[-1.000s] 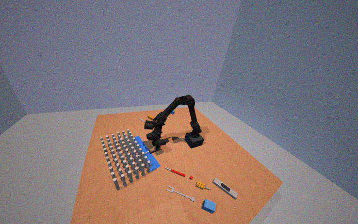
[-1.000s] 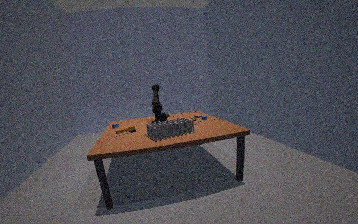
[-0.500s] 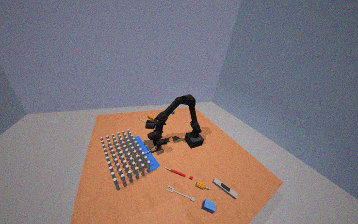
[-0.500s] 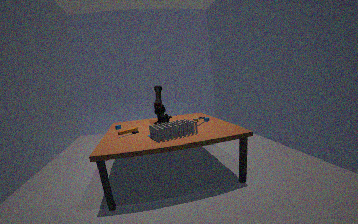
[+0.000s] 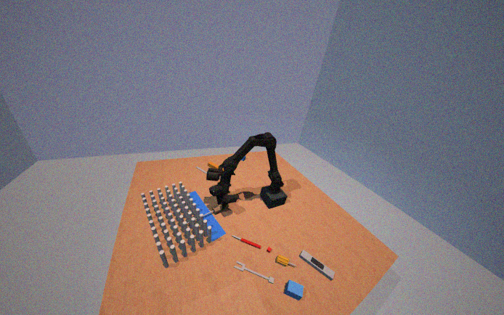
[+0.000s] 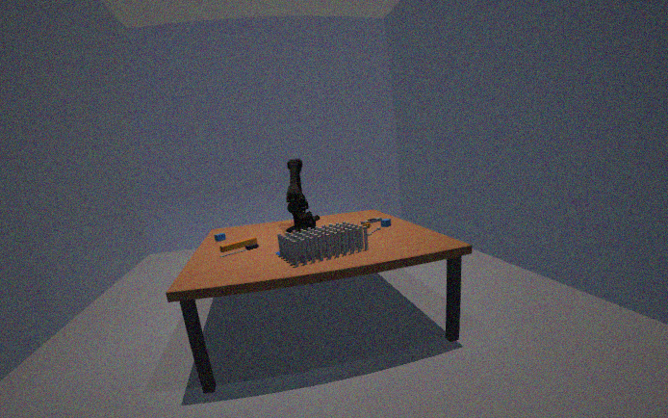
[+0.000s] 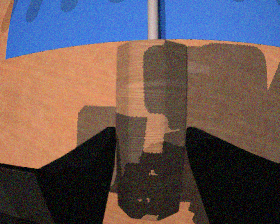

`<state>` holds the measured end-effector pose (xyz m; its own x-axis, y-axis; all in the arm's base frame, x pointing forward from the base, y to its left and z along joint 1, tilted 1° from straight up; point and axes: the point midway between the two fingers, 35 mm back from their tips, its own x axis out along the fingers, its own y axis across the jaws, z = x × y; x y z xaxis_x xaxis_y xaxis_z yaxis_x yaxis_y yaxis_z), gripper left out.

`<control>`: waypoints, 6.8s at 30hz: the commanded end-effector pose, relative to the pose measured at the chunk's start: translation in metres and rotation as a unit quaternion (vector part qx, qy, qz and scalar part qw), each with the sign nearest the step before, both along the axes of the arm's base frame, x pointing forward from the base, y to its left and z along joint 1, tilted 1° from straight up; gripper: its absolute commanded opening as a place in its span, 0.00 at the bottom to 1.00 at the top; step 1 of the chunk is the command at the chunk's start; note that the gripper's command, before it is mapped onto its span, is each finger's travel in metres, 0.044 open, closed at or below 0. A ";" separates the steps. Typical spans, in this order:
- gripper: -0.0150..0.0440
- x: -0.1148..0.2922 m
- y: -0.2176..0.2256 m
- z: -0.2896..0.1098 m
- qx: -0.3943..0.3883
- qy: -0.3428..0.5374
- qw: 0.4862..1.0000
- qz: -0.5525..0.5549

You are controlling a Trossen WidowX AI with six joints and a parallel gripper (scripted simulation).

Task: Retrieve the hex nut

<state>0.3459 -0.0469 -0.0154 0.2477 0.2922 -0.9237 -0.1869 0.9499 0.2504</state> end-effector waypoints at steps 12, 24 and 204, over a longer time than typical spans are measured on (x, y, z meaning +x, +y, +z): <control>0.25 -0.011 -0.001 0.000 0.001 0.000 1.000 0.002; 0.25 -0.019 -0.002 0.000 0.001 0.000 1.000 0.002; 0.25 -0.118 -0.034 0.137 -0.003 0.016 1.000 -0.023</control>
<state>0.2282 -0.0766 0.1235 0.2408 0.2792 -0.9295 -0.1763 0.9544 0.2410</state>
